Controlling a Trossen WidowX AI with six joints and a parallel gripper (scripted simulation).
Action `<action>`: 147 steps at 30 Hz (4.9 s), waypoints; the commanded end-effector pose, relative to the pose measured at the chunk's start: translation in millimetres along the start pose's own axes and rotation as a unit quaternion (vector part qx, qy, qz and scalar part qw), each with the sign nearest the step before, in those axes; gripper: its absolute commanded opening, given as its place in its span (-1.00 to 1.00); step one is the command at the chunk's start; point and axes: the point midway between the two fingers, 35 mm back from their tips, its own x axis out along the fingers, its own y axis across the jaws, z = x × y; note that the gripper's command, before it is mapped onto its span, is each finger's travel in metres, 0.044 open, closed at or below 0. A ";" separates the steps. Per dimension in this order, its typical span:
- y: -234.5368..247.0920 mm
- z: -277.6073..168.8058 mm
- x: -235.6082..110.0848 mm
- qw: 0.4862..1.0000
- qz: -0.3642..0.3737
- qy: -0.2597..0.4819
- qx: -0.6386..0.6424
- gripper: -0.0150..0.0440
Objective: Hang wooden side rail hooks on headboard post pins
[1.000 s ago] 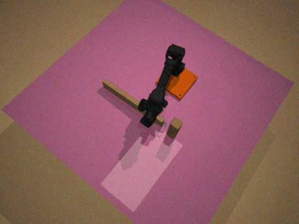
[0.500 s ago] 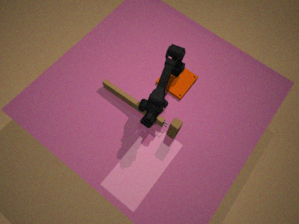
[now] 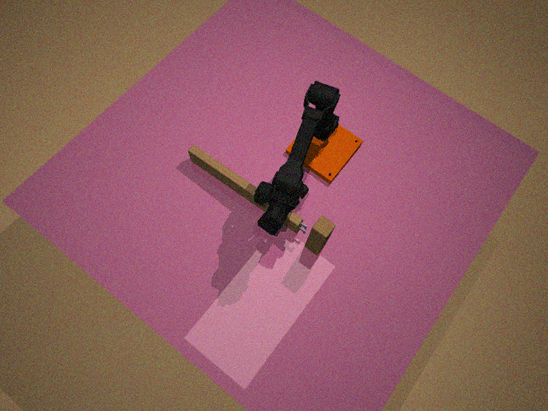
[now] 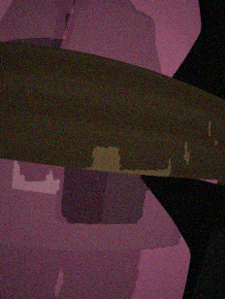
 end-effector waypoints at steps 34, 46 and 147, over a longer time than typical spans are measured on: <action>0.9 -4.3 -0.9 1.000 0.002 0.002 0.002 -0.49; 0.9 -5.4 -1.0 1.000 0.002 0.002 0.002 -0.49; 1.5 -15.0 -1.6 1.000 0.002 0.002 0.002 -0.49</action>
